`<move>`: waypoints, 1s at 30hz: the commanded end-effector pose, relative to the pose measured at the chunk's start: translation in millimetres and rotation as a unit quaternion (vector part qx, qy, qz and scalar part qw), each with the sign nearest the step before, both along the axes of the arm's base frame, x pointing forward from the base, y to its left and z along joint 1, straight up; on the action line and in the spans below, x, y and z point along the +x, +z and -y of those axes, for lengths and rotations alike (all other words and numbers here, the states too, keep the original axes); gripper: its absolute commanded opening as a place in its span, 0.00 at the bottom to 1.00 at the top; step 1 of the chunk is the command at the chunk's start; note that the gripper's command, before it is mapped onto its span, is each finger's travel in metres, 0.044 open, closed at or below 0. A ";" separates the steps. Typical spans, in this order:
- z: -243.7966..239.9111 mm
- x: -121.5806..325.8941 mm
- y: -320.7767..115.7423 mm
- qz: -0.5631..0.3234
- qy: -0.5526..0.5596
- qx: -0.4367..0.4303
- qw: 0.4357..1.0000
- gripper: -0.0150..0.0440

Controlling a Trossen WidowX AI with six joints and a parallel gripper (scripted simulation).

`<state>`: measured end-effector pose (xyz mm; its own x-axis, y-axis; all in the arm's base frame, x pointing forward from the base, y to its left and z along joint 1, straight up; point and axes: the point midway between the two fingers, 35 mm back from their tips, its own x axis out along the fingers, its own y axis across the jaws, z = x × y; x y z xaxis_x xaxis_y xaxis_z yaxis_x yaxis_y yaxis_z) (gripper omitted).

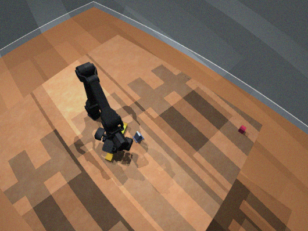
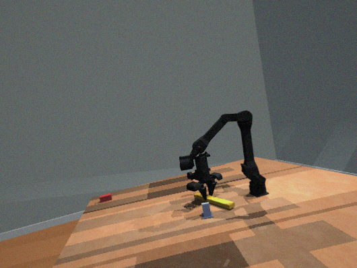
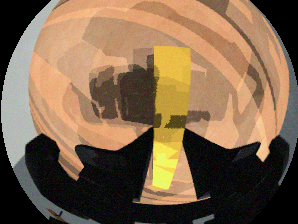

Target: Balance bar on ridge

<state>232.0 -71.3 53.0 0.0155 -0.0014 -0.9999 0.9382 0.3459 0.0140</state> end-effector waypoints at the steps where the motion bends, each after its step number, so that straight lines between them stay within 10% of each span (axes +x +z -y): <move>1: 1.1 3.2 11.7 0.004 0.000 -0.002 1.000 0.25; 30: 0.5 0.1 86.2 0.004 -0.003 -0.003 1.000 0.25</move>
<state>233.0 -71.6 128.4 0.0182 -0.0023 -0.9998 0.9381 0.3459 0.0163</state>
